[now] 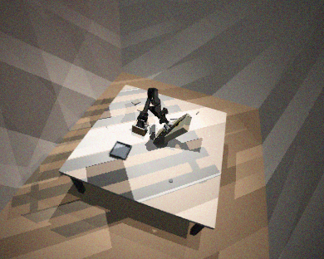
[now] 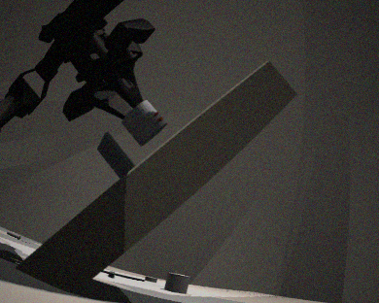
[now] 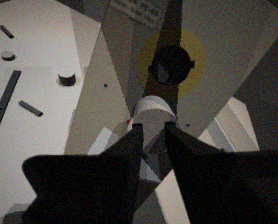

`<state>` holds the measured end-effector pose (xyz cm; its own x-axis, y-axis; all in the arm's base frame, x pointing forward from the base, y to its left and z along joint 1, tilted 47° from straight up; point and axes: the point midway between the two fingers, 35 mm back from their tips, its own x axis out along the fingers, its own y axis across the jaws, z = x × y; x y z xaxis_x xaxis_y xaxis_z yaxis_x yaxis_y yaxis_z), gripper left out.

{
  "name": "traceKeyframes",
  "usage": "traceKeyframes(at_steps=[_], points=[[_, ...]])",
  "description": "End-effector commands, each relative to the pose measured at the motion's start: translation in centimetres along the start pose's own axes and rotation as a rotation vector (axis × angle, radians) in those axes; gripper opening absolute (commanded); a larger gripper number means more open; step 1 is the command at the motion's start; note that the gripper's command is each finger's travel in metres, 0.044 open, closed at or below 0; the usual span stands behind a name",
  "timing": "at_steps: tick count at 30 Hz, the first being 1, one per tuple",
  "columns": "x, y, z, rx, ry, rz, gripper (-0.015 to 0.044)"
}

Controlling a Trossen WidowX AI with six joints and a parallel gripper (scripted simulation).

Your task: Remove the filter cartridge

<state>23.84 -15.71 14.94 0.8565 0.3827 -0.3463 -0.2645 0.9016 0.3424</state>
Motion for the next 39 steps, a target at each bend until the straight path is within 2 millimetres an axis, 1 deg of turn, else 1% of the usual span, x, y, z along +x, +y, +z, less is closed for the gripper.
traceKeyframes(at_steps=[1, 5, 6, 9, 21, 23, 28, 29, 32, 34, 39], points=[[0.0, 0.6, -0.8, -0.01, -0.01, -0.003, 0.0], [0.2, 1.1, -1.8, -0.01, -0.01, -0.003, 0.0], [0.2, 0.8, -1.4, 0.002, 0.0, 0.0, 0.0026], [0.2, 0.8, -1.4, 0.002, 0.0, 0.0, 0.0103], [0.2, 1.1, -1.7, -0.01, -0.01, -0.003, 0.0103], [0.0, 0.3, -0.4, -0.01, -0.01, -0.003, 0.0103], [-0.7, -2.3, 4.3, -0.011, -0.01, -0.003, 0.0103], [-0.8, -2.5, 4.8, -0.011, -0.01, -0.003, 0.0103], [-0.8, -2.6, 4.9, -0.011, -0.01, -0.003, 0.0103], [-1.1, -2.8, 5.3, -0.012, -0.009, -0.004, 0.0155], [-3.6, -4.5, 8.2, -0.02, -0.007, -0.009, 0.0287]])
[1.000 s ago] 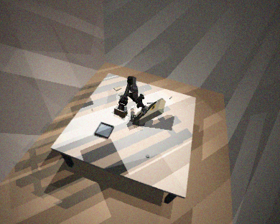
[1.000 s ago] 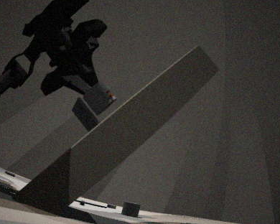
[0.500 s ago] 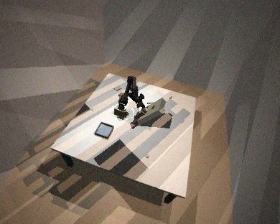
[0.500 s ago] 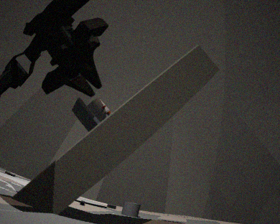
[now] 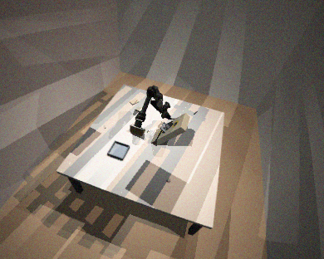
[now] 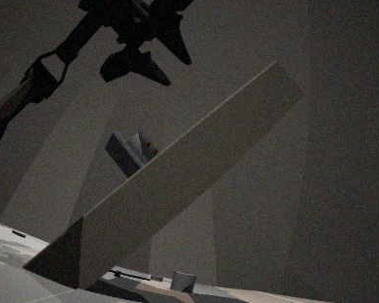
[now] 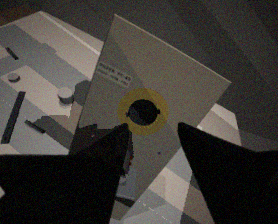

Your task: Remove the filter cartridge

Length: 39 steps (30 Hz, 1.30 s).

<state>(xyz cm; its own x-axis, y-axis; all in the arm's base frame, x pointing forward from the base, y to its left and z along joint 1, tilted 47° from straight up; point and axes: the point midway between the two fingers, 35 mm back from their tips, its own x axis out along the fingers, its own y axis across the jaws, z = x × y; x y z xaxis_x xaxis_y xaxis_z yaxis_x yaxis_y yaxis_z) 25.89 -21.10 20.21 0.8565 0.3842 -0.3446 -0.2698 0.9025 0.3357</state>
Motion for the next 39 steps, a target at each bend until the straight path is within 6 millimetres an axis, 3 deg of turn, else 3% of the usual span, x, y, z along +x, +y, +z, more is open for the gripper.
traceKeyframes(at_steps=[1, 5, 7, 10, 13, 15, 39], points=[[-2.0, -1.3, 2.1, -0.014, -0.006, -0.012, 0.0313], [-3.4, -1.9, 3.4, -0.018, -0.009, -0.013, 0.0418], [-2.9, -1.6, 2.6, 0.027, 0.021, -0.001, 0.0365], [-1.0, 0.3, -1.3, 0.221, 0.163, 0.048, 0.0305], [0.5, 2.9, -5.3, 0.418, 0.331, 0.092, 0.0305], [0.9, 4.2, -7.0, 0.496, 0.406, 0.107, 0.0305], [3.8, 4.9, -8.3, 0.505, 0.417, 0.106, 0.0305]])
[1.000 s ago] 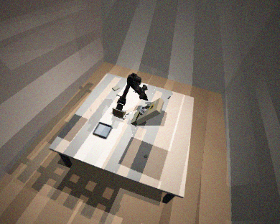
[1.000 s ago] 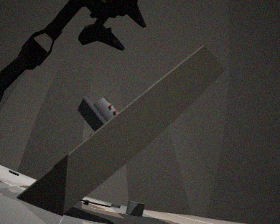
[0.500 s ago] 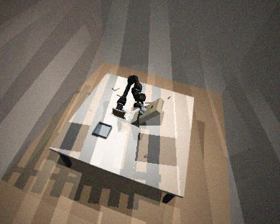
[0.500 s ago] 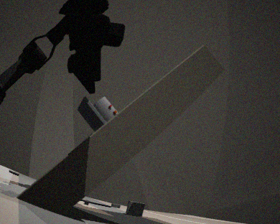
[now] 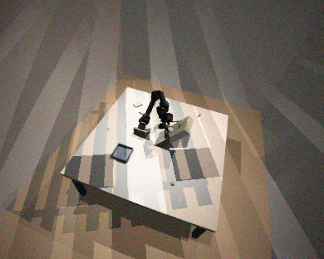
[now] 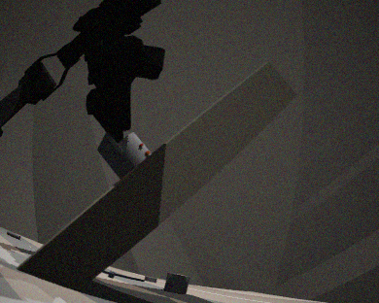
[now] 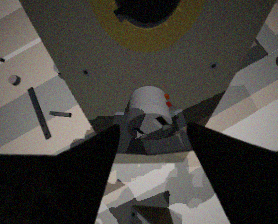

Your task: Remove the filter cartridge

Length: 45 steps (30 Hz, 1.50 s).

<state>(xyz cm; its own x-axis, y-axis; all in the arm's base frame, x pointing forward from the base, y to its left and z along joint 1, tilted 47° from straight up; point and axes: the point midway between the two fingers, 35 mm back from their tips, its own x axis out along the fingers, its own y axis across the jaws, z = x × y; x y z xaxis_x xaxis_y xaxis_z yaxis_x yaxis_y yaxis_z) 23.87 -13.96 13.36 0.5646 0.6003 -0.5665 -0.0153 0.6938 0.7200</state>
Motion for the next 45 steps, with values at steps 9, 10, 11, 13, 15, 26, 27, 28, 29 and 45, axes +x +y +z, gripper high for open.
traceKeyframes(at_steps=[9, 10, 11, 13, 15, 26, 27, 28, 29, 45], points=[[1.9, 0.2, 0.0, -0.001, -0.005, 0.005, 0.0305], [2.1, 0.2, 0.0, -0.002, -0.005, 0.006, 0.0305], [2.2, 0.3, 0.0, -0.002, -0.005, 0.006, 0.0305], [1.9, 0.1, 0.0, -0.001, -0.001, 0.003, 0.0278], [1.9, 0.1, 0.0, -0.001, -0.001, 0.003, 0.0246], [1.9, 0.1, 0.0, -0.001, -0.001, 0.003, 0.0133], [1.9, 0.1, 0.0, -0.001, -0.001, 0.003, 0.0107], [1.9, 0.1, 0.0, -0.001, -0.001, 0.003, 0.0081], [1.8, 0.1, 0.2, -0.001, -0.001, 0.003, 0.0054], [-3.6, 0.0, 2.4, 0.041, -0.051, -0.049, 0.0]])
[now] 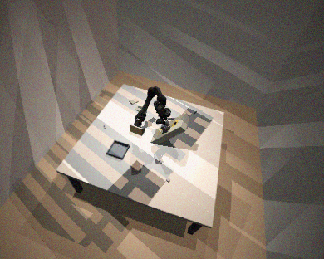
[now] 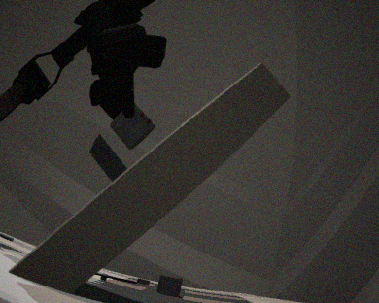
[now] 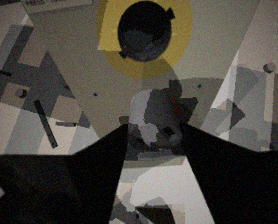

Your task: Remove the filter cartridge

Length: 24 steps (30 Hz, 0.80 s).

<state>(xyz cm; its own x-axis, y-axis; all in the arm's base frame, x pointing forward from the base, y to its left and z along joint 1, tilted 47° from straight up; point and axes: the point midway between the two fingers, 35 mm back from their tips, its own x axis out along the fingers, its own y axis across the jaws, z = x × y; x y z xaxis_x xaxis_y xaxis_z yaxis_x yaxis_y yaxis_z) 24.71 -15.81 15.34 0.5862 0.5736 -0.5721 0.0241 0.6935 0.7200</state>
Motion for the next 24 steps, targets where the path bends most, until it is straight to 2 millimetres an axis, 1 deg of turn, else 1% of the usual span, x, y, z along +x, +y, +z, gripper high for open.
traceKeyframes(at_steps=[1, 6, 8, 11, 24], points=[[-2.5, -0.2, 0.3, 0.014, -0.031, -0.033, 0.0], [-5.5, -0.1, 0.2, 0.042, -0.063, -0.067, 0.0], [-6.3, 0.0, 0.1, 0.05, -0.071, -0.075, 0.0], [-6.2, -0.5, 0.2, 0.047, -0.066, -0.07, 0.0], [-5.5, -5.7, 0.8, 0.025, -0.027, -0.021, 0.0]])
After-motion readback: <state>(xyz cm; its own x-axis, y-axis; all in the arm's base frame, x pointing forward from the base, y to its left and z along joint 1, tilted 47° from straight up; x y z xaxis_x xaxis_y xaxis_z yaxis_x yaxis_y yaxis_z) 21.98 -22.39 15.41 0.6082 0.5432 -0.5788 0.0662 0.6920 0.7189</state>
